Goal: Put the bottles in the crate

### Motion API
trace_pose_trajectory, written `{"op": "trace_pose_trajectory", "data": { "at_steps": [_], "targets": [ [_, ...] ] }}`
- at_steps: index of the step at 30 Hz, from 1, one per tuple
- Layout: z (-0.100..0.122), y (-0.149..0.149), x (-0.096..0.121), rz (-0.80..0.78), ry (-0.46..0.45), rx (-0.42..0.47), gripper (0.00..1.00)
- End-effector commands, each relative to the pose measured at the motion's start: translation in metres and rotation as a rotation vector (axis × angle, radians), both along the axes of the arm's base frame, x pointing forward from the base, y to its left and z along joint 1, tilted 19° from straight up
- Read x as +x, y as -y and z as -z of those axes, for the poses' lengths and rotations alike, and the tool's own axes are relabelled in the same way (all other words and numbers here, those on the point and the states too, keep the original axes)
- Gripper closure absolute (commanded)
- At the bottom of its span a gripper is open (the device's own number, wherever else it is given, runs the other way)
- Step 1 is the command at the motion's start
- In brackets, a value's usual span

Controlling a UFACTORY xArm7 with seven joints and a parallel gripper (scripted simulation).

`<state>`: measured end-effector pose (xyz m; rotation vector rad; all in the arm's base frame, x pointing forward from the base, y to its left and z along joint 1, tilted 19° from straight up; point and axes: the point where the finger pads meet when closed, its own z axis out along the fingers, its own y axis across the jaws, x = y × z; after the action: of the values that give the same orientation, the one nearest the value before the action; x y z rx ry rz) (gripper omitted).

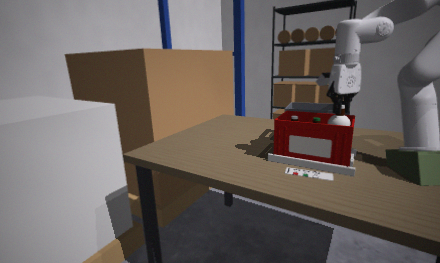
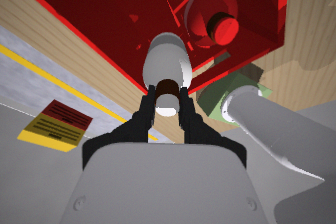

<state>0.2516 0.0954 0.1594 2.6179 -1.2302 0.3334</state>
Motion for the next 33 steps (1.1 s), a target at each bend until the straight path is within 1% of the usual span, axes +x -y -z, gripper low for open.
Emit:
{"op": "trace_pose_trajectory", "data": {
  "at_steps": [1, 33],
  "targets": [
    [0.004, 0.0, 0.002, -0.001, 0.004, 0.002, 1.0],
    [0.03, 0.009, 0.005, -0.001, 0.004, 0.002, 1.0]
  ]
}}
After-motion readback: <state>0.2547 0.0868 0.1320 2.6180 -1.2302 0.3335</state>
